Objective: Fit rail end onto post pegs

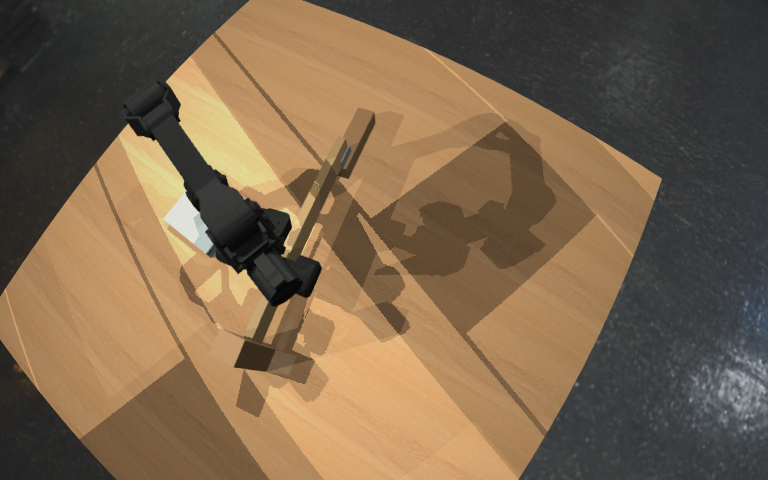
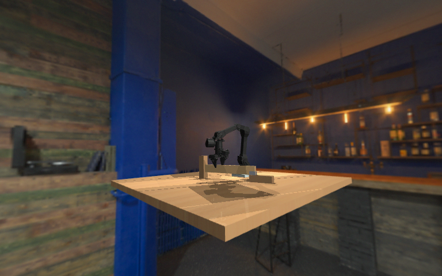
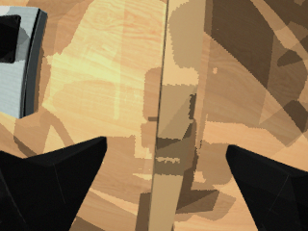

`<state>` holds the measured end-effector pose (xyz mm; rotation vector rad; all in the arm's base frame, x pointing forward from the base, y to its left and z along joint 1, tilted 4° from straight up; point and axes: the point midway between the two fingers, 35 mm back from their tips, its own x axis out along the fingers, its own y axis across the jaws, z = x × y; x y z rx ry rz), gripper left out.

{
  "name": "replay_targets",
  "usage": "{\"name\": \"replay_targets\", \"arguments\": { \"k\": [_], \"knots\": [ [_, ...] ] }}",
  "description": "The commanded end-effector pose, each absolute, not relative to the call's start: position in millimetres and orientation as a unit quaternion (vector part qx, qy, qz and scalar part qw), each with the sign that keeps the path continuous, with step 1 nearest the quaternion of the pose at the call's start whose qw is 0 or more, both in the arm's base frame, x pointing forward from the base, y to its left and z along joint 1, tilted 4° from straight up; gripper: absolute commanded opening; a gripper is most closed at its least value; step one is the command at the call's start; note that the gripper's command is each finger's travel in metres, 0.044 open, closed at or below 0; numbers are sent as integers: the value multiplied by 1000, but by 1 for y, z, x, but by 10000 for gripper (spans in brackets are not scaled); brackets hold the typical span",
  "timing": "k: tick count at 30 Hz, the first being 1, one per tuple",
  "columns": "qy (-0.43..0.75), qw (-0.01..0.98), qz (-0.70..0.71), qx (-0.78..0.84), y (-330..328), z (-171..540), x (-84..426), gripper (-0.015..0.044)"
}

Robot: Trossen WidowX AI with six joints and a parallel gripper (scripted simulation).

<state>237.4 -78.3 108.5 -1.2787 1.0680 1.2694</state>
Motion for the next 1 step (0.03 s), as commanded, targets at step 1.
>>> {"name": "replay_targets", "arguments": {
  "k": [1],
  "knots": [
    [443,502,522,-529,-78,111,237,440]
  ]
}}
